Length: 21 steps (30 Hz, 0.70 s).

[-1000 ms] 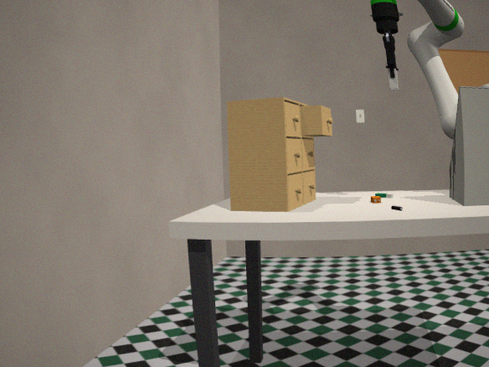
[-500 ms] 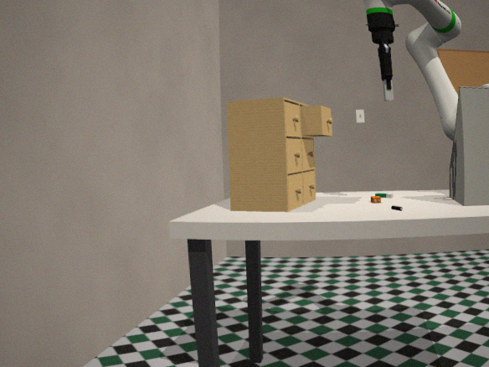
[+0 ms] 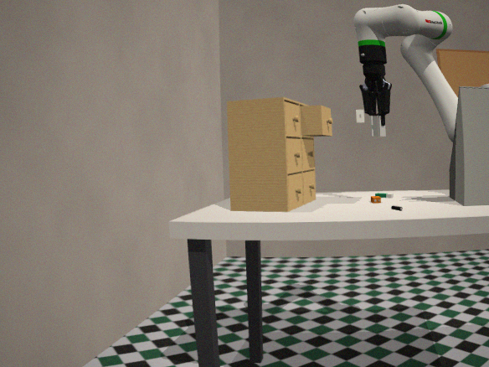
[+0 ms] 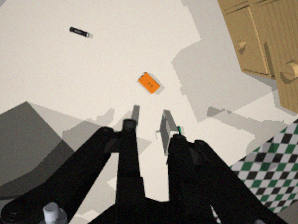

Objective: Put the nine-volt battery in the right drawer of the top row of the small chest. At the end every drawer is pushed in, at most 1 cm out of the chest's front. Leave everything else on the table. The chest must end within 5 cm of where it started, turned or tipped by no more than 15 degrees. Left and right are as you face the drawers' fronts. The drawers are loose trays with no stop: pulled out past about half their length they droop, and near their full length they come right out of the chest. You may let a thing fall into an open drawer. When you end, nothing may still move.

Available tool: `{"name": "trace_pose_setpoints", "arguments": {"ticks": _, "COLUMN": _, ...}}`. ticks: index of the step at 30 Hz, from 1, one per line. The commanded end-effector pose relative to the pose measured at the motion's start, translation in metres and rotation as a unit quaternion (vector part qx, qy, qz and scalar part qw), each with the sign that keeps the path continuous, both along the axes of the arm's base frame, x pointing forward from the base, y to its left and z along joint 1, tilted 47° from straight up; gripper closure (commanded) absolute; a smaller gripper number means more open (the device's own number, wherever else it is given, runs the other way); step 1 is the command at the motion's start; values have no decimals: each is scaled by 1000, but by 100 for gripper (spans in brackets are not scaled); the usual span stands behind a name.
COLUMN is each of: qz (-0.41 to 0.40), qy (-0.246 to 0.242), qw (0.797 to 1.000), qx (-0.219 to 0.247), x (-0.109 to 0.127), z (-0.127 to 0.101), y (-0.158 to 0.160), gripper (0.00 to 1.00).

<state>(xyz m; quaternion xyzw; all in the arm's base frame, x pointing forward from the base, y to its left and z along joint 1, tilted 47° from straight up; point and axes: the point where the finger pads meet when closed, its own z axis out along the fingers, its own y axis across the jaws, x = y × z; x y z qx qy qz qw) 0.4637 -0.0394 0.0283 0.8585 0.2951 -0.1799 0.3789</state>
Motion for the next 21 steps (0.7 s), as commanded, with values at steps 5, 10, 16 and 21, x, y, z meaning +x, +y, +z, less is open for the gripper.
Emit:
{"name": "trace_pose_setpoints", "arguments": {"ticks": 5, "qz": 153, "qy": 176, "qw": 972, "qx": 29, "x": 8, "z": -56, "y": -63, "gripper": 80}}
{"name": "trace_pose_setpoints", "arguments": {"ticks": 10, "qz": 229, "qy": 263, "qw": 936, "qx": 45, "x": 6, "z": -71, "y": -78, "gripper": 80}}
{"name": "trace_pose_setpoints", "arguments": {"ticks": 16, "qz": 297, "qy": 340, "qw": 890, "qx": 62, "x": 1, "z": -90, "y": -96, "gripper": 80}}
{"name": "trace_pose_setpoints", "arguments": {"ticks": 21, "qz": 298, "qy": 341, "qw": 889, "qx": 63, "x": 1, "z": -90, "y": -97, "gripper": 74}}
